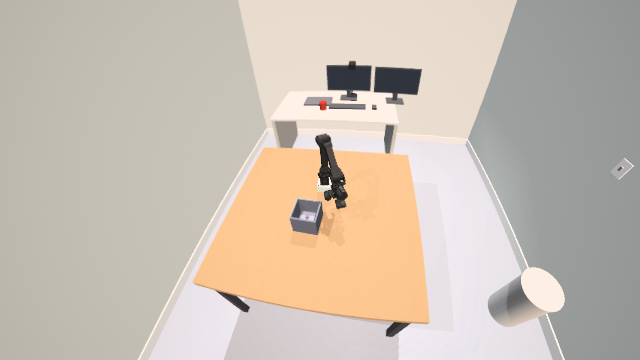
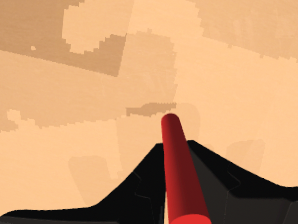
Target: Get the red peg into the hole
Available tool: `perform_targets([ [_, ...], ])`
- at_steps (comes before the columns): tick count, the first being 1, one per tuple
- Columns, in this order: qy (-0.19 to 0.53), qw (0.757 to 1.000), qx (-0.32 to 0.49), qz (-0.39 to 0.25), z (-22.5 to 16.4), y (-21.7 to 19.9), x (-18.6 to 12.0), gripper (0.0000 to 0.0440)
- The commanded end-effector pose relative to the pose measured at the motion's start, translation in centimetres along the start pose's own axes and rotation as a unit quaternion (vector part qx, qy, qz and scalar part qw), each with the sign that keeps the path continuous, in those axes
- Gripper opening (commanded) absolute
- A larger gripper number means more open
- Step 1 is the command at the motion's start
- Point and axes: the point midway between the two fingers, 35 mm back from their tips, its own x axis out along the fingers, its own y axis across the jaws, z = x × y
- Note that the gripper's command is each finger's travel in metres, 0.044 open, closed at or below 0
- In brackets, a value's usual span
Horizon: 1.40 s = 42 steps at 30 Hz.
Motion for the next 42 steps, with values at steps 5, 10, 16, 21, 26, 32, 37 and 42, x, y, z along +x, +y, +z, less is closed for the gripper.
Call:
perform_targets([
  [5, 0.013, 0.999, -0.005, 0.047, -0.1, 1.3, -3.1, 0.0000],
  [10, 0.011, 0.997, -0.014, 0.073, 0.2, 2.0, -5.4, 0.0000],
  [16, -0.002, 0.994, -0.026, 0.102, 1.2, 2.7, -8.3, 0.0000],
  [21, -0.018, 0.992, -0.031, 0.121, 2.4, 3.0, -10.7, 0.0000],
  [26, -0.037, 0.990, -0.032, 0.132, 3.9, 3.2, -12.7, 0.0000],
  [32, -0.061, 0.989, -0.028, 0.132, 5.9, 3.2, -14.0, 0.0000],
  [37, -0.076, 0.989, -0.023, 0.125, 7.5, 3.1, -14.4, 0.0000],
  [42, -0.085, 0.989, -0.018, 0.116, 8.9, 3.1, -14.6, 0.0000],
])
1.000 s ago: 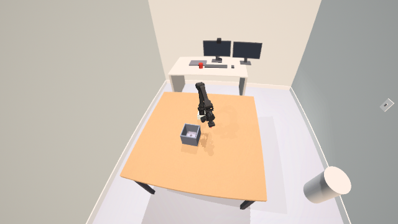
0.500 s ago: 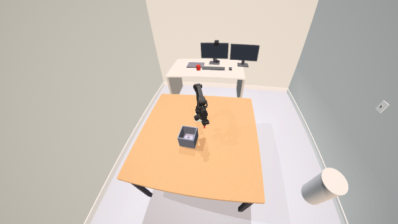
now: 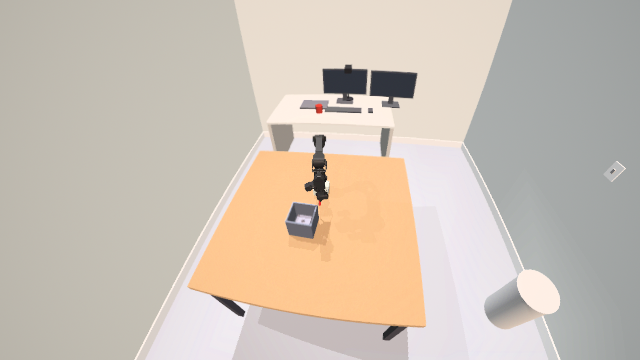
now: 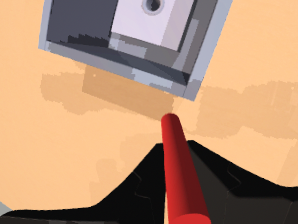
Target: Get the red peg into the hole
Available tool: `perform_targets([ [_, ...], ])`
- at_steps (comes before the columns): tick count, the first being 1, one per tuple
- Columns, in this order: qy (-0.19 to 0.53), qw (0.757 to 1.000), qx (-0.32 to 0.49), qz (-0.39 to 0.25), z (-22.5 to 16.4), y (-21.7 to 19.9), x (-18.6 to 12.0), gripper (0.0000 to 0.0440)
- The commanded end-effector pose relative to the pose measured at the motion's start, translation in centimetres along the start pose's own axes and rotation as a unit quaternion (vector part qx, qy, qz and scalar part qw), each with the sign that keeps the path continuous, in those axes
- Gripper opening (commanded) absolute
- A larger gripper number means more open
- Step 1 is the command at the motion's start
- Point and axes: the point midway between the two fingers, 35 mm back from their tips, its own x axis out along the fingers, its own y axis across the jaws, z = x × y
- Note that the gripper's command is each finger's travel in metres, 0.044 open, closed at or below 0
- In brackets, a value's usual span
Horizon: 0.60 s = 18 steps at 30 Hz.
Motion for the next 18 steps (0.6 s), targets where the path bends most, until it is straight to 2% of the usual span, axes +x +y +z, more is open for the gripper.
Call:
perform_targets([
  [1, -0.009, 1.000, 0.001, -0.005, 1.2, 0.1, -0.1, 0.0000],
  [18, -0.020, 0.999, 0.010, -0.028, 5.5, 0.4, 0.8, 0.0000],
])
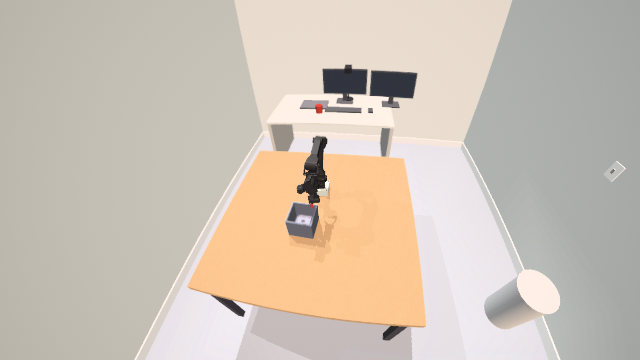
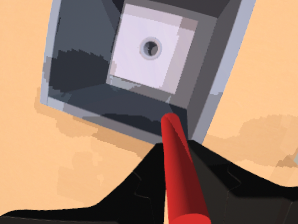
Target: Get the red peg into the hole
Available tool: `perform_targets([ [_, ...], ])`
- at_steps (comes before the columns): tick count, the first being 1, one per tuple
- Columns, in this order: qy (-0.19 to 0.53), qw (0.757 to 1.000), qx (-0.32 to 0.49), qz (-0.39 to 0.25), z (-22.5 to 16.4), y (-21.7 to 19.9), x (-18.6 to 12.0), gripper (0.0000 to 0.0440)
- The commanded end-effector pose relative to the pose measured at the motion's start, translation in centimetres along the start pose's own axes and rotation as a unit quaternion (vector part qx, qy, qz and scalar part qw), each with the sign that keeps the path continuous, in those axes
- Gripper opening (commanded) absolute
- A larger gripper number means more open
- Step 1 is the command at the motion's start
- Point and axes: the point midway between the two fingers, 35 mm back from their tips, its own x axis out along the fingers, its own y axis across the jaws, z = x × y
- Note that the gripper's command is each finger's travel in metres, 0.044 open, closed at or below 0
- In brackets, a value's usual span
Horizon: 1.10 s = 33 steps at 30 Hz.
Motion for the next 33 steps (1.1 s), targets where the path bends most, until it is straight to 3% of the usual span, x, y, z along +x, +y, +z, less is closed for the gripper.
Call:
perform_targets([
  [1, -0.002, 1.000, 0.000, 0.000, 0.9, 0.3, 0.2, 0.0000],
  [33, 0.011, 1.000, -0.011, -0.021, 5.7, 1.2, 7.1, 0.0000],
])
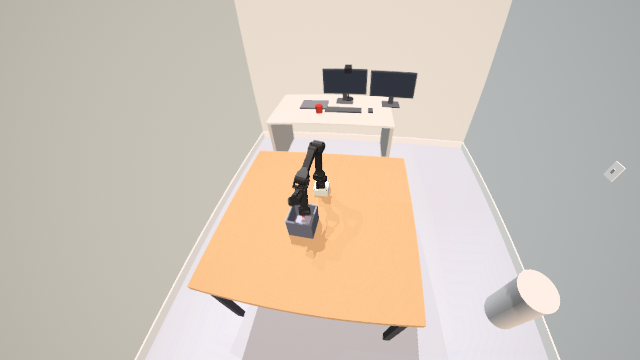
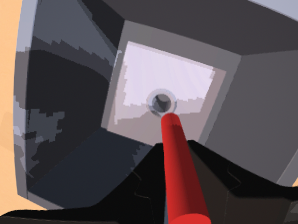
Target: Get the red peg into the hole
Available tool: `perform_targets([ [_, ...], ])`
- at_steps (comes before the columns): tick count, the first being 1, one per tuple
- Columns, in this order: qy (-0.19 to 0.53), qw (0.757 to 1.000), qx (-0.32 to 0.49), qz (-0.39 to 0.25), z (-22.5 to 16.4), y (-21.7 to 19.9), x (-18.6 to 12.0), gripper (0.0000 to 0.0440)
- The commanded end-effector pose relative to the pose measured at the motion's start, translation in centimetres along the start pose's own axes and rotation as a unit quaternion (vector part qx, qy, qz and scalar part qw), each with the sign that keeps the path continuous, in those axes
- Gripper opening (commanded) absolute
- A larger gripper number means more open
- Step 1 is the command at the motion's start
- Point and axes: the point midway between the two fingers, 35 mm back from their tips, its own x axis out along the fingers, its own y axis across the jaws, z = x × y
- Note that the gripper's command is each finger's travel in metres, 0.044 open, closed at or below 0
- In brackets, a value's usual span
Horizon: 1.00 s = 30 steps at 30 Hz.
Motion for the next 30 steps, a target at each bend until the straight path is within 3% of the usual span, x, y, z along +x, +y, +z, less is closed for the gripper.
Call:
perform_targets([
  [1, 0.003, 1.000, -0.006, 0.002, 0.3, 0.2, 0.8, 0.0000],
  [16, 0.013, 0.999, -0.039, -0.008, 0.5, 0.6, 4.7, 0.0003],
  [22, 0.015, 0.998, -0.051, -0.020, 0.8, 0.7, 5.2, 0.0120],
  [30, 0.041, 0.998, -0.042, -0.011, 1.1, 1.0, 4.2, 0.0174],
])
